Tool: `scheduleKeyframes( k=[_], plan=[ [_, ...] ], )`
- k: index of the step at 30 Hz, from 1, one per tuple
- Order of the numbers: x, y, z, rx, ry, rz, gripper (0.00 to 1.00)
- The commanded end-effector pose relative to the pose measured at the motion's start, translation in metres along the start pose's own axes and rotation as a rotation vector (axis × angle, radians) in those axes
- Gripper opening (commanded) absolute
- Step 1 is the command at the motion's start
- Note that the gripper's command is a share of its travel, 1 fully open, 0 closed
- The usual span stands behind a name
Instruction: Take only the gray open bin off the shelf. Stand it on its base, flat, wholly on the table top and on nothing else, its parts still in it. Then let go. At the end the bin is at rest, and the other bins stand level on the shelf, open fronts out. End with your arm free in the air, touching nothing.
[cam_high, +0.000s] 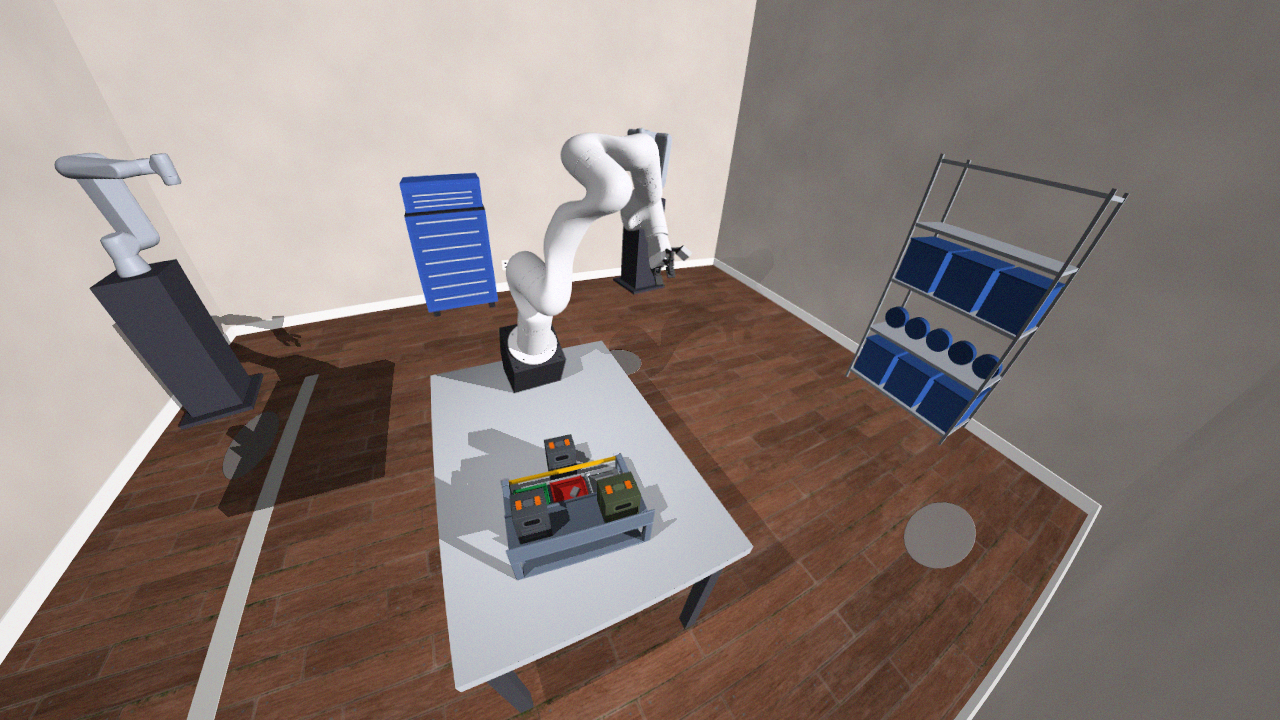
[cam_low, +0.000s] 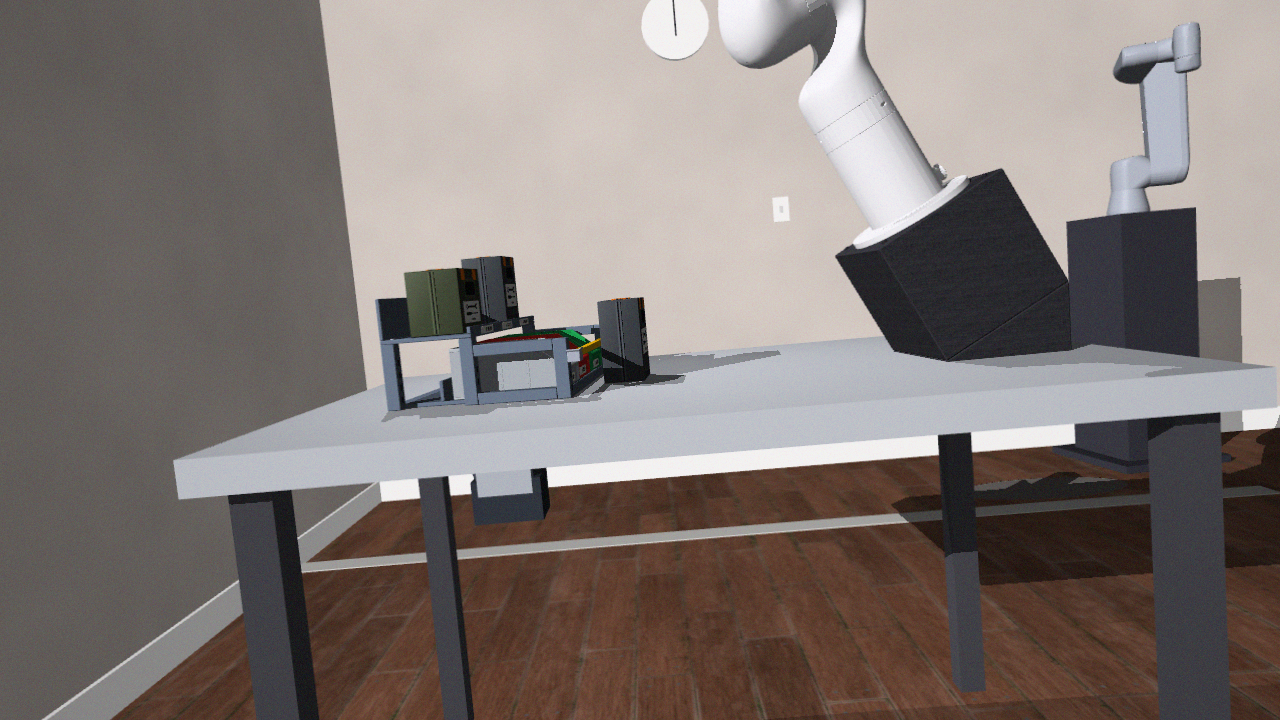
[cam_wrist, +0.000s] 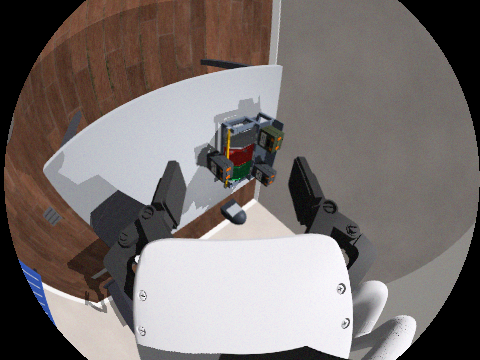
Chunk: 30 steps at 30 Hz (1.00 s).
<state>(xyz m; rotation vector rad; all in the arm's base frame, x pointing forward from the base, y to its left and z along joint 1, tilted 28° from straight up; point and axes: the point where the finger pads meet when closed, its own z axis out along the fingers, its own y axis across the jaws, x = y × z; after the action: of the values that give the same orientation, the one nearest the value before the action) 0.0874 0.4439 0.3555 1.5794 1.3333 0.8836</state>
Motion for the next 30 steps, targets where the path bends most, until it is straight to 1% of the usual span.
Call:
scheduleKeyframes(
  k=[1,6,18,23,30],
  plan=[
    [0.0004,0.0004,-0.0005,0.000,0.001,0.001,1.00],
    [0.0004,0.0004,-0.0005,0.258,0.014,0.036,1.00],
    [0.0004,0.0004,-0.0005,0.258,0.014,0.036,1.00],
    [0.0005,0.0006,-0.0006,0.514,0.026,0.070,1.00],
    [0.0005,0.0006,-0.0006,0.514,0.026,0.070,1.00]
  ],
)
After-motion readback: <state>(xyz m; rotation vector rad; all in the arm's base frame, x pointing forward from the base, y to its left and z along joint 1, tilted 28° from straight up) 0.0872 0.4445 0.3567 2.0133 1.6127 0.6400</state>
